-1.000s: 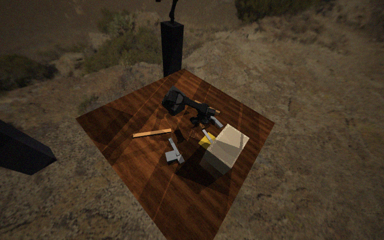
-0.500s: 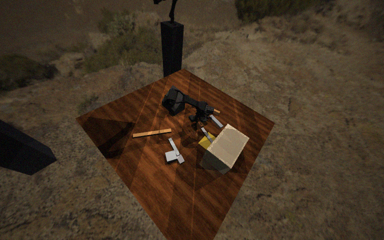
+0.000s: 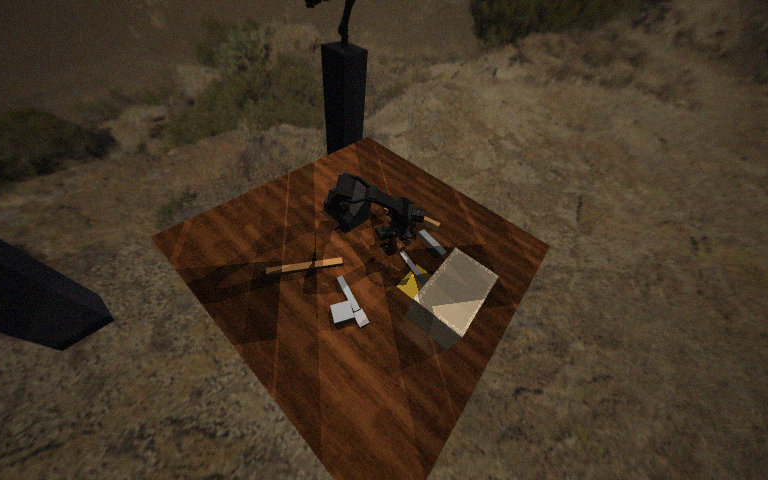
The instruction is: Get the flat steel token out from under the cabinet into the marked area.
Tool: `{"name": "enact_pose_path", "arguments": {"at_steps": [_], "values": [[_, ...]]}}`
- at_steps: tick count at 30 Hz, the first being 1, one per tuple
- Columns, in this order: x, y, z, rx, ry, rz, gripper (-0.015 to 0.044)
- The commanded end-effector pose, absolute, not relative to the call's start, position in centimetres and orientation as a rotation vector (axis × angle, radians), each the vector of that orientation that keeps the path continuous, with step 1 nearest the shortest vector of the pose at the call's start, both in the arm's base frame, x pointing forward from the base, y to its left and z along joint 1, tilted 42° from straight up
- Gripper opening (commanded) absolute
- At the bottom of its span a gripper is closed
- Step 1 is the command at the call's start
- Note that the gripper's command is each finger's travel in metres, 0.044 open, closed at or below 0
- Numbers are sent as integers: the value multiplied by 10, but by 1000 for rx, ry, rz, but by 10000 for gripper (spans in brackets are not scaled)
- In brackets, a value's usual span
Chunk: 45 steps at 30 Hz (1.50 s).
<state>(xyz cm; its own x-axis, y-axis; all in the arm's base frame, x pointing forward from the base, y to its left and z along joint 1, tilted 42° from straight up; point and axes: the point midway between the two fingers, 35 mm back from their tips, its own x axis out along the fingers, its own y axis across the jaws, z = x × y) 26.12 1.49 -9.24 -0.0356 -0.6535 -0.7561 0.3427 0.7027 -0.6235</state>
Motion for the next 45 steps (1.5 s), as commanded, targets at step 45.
{"name": "enact_pose_path", "arguments": {"at_steps": [45], "values": [[231, 28, -98, -383, 1452, -731, 0]]}}
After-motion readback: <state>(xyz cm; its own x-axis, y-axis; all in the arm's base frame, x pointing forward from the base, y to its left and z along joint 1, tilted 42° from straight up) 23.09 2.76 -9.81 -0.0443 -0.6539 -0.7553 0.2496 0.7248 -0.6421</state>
